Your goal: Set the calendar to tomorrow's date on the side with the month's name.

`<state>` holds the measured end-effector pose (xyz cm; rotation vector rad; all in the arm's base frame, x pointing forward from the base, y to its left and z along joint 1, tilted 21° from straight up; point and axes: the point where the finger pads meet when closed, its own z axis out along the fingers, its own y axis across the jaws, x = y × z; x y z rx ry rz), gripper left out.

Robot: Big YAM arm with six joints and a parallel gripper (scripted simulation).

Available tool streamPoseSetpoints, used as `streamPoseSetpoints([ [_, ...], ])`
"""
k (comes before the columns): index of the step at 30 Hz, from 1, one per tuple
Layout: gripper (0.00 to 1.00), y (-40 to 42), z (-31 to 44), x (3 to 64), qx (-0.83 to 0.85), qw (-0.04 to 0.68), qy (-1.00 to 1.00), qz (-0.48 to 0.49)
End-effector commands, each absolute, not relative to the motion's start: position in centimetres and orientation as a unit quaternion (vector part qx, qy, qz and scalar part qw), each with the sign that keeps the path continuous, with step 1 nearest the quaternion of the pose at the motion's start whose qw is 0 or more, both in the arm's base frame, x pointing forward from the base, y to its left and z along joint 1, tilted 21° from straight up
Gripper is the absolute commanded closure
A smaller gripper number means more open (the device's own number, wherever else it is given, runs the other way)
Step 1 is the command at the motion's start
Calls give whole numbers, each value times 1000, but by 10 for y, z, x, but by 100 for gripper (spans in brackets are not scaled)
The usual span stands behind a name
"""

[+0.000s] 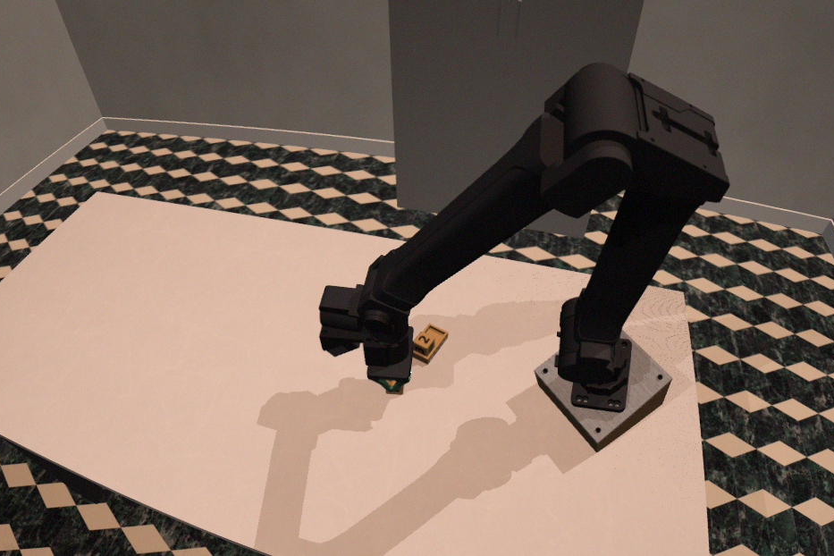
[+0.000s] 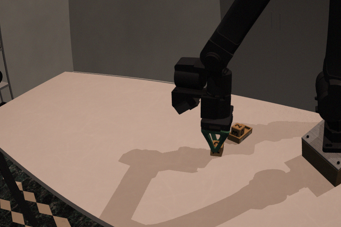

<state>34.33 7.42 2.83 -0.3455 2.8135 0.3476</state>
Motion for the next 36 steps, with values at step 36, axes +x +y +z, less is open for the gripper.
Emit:
streamPoseSetpoints([
  [36, 74, 66, 70, 354, -122, 164, 972, 119],
])
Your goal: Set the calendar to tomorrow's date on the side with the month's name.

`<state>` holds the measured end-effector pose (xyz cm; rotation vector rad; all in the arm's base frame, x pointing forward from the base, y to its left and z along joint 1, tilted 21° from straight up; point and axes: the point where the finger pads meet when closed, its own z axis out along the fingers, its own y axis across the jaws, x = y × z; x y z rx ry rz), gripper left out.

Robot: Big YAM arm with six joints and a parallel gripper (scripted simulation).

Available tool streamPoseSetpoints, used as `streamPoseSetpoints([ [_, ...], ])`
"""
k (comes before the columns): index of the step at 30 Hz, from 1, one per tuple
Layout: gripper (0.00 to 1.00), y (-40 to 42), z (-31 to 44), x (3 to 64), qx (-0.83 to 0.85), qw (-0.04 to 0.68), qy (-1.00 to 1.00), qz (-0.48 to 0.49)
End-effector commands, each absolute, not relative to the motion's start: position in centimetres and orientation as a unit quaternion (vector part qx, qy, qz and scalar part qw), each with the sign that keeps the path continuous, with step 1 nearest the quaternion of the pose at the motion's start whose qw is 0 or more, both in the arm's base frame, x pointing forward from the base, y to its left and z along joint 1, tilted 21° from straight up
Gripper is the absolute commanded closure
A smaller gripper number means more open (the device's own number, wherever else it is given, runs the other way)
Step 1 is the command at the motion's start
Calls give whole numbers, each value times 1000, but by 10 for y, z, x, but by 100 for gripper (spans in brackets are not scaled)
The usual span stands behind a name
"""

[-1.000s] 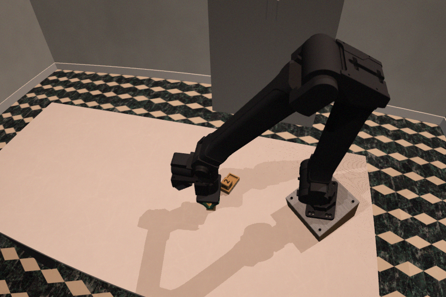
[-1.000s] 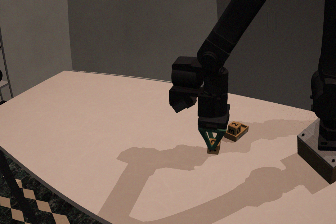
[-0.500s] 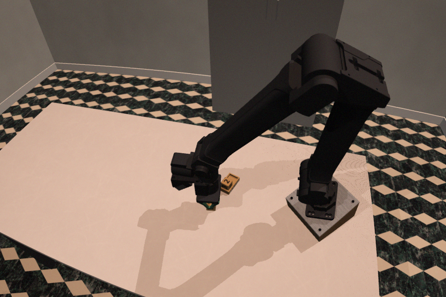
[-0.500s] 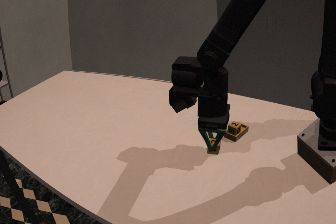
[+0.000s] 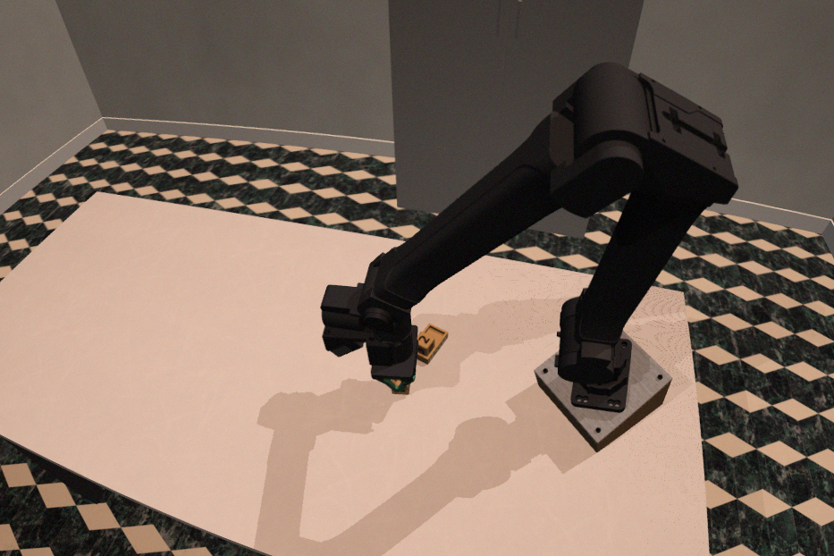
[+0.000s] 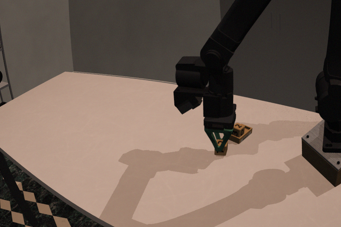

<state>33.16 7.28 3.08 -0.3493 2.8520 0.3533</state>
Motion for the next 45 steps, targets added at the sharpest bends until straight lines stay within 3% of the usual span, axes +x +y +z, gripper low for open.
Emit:
streamPoseSetpoints([
  [1, 74, 64, 77, 353, -122, 165, 972, 119],
  [14, 74, 45, 144, 336, -123, 169, 971, 116],
  [17, 74, 46, 119, 320, -121, 134, 976, 120],
  [25, 74, 47, 122, 323, -123, 141, 975, 120],
  [37, 74, 43, 124, 315, 94, 117, 978, 147],
  [45, 74, 43, 129, 318, 110, 120, 975, 150],
])
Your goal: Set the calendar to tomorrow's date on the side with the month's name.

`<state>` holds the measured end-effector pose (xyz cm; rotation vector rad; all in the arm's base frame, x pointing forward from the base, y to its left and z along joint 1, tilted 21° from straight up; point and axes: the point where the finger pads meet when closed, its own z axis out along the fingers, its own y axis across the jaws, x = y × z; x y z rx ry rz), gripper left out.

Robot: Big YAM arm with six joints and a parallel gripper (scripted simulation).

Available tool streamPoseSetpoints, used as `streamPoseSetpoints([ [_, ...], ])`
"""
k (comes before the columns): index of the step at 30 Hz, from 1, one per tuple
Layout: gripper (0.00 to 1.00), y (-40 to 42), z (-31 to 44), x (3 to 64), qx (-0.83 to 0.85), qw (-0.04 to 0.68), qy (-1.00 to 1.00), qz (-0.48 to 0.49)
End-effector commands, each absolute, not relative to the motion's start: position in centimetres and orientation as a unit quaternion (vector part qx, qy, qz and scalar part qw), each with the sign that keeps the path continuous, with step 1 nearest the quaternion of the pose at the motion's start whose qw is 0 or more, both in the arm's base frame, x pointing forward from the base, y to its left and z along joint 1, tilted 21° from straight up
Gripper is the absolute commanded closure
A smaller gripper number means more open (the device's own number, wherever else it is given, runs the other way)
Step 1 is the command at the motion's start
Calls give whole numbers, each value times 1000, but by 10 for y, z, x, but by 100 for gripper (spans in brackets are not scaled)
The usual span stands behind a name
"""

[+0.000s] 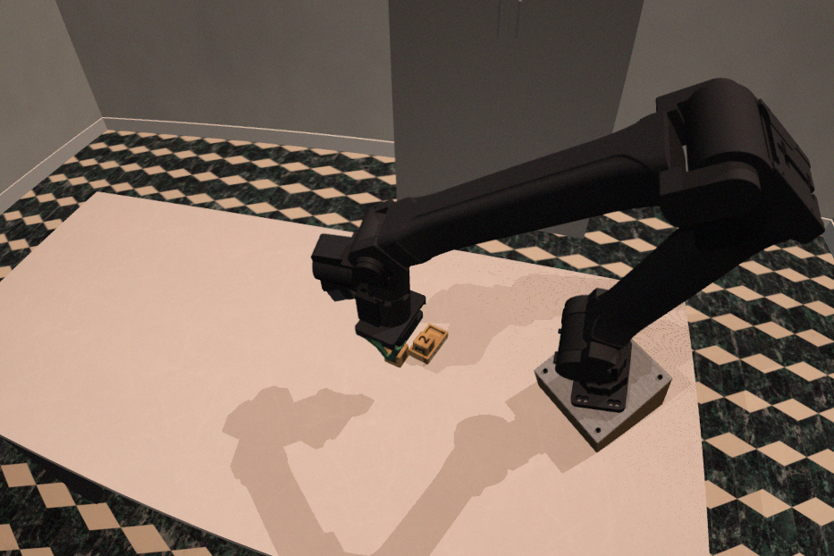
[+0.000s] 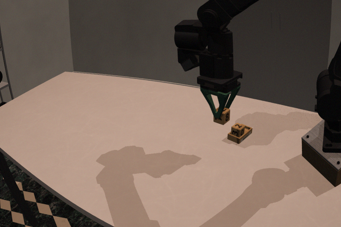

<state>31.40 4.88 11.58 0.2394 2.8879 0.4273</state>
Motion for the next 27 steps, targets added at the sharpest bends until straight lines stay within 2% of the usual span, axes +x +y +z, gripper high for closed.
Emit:
streamPoseSetpoints([
  [1, 74, 43, 129, 318, 110, 120, 975, 150],
  [11, 74, 43, 126, 318, 110, 121, 975, 149],
  [27, 74, 65, 68, 328, 100, 108, 978, 148],
])
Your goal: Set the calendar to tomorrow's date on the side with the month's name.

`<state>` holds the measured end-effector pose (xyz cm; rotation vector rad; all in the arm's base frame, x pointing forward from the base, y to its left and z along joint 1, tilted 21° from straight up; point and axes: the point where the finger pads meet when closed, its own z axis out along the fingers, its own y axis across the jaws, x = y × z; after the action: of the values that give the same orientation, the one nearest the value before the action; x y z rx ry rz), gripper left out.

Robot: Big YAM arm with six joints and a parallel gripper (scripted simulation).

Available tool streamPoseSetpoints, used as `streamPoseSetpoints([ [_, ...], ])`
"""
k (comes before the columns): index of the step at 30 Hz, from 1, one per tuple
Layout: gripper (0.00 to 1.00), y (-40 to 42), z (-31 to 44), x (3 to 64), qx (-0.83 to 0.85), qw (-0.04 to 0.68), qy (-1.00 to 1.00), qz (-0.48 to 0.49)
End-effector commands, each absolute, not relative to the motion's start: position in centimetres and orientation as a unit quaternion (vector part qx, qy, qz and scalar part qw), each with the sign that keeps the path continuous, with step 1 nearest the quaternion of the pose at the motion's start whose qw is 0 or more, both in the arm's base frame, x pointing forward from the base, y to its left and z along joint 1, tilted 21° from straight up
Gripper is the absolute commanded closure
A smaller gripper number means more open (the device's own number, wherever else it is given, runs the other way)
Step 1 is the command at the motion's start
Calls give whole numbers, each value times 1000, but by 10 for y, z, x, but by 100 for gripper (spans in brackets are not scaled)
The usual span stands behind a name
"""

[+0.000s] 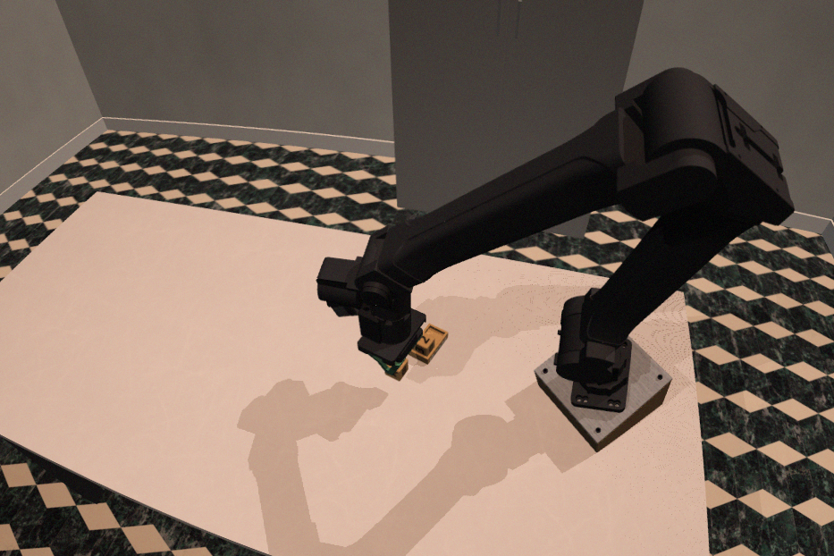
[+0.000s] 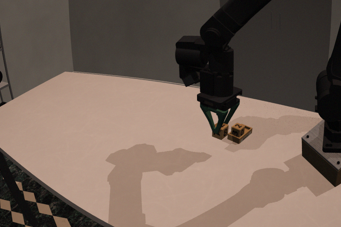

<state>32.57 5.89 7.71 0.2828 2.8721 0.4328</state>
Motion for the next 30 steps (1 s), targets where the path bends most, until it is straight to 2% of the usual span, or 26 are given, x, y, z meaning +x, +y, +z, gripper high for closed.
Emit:
streamPoseSetpoints([
  [1, 74, 65, 68, 328, 100, 108, 978, 148],
  [13, 74, 77, 28, 337, 100, 107, 978, 148],
  [30, 74, 78, 28, 341, 99, 108, 978, 148],
])
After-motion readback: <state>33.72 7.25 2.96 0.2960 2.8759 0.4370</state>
